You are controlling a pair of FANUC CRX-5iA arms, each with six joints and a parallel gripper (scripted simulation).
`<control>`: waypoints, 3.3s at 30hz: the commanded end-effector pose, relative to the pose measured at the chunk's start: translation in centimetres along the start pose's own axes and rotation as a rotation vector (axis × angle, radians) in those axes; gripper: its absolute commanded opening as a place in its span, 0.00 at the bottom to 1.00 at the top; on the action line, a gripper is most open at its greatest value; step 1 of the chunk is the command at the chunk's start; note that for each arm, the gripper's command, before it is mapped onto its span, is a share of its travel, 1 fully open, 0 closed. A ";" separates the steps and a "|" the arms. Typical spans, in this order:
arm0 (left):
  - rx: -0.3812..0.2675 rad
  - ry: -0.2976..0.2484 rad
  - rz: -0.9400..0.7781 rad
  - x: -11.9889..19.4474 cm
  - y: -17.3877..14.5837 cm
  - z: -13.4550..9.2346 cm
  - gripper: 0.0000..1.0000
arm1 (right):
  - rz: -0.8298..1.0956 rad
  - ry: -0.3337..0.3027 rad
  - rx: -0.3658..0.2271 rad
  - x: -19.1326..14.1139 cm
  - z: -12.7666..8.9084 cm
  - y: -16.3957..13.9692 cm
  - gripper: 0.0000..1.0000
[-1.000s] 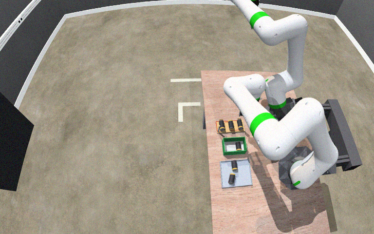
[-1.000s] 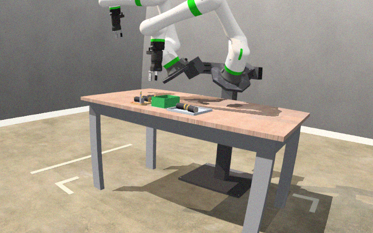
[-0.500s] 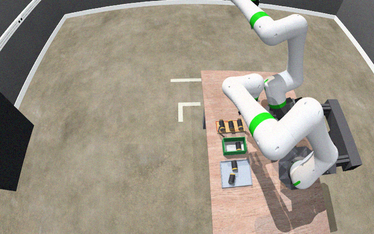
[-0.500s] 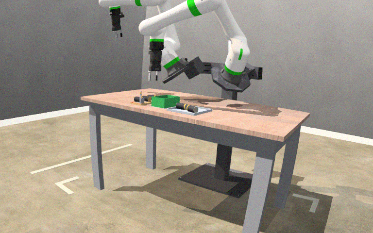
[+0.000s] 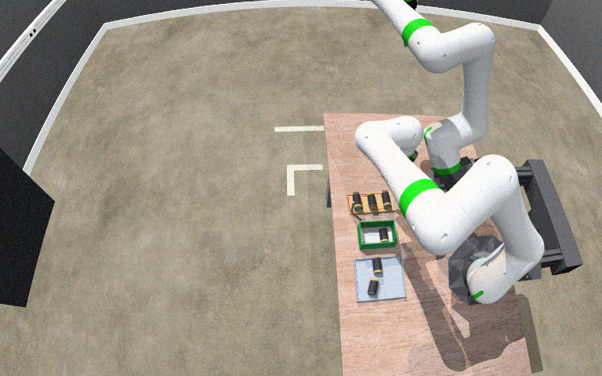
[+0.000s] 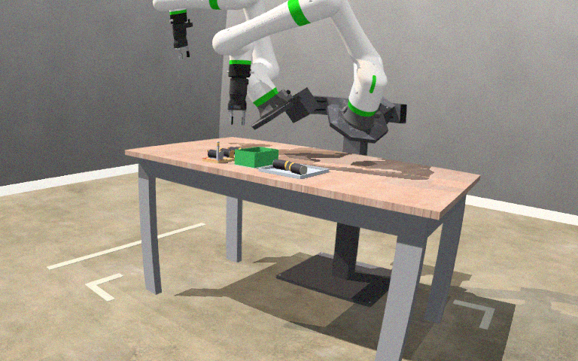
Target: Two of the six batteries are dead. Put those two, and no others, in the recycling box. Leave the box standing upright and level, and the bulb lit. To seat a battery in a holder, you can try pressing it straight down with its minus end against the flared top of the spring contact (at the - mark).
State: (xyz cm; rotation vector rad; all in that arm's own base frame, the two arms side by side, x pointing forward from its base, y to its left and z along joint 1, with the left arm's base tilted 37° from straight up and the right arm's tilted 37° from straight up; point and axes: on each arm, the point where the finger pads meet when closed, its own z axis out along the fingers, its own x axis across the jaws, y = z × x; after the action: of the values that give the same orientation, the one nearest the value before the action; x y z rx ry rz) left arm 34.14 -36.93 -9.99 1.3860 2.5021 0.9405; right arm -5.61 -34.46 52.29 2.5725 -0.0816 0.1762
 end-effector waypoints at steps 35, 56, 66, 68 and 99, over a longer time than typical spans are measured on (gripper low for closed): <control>0.012 -0.005 1.653 -0.1 -0.1 -0.1 0.90 | 0.001 -0.001 -0.002 0.0 -0.1 0.0 1.00; 0.011 -0.008 2.035 -0.1 -0.1 -0.1 0.90 | 0.001 -0.001 -0.002 0.0 -0.1 0.0 1.00; 0.011 -0.008 2.062 -0.1 -0.1 -0.1 0.90 | 0.001 -0.001 -0.002 0.0 -0.1 0.0 1.00; 0.011 -0.008 2.063 -0.1 -0.1 -0.1 0.90 | 0.001 -0.001 -0.002 0.0 -0.1 0.0 1.00; 0.011 -0.008 2.063 0.0 -0.1 6.9 0.90 | 0.001 -0.001 -0.002 0.0 -0.1 0.0 1.00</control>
State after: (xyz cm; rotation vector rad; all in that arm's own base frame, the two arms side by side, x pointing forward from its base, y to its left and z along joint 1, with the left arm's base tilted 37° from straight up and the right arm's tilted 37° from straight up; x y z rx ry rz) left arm 36.82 -33.71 -15.67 3.5273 0.1230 0.7826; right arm -5.61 -34.46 52.29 2.5725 -0.0816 0.1762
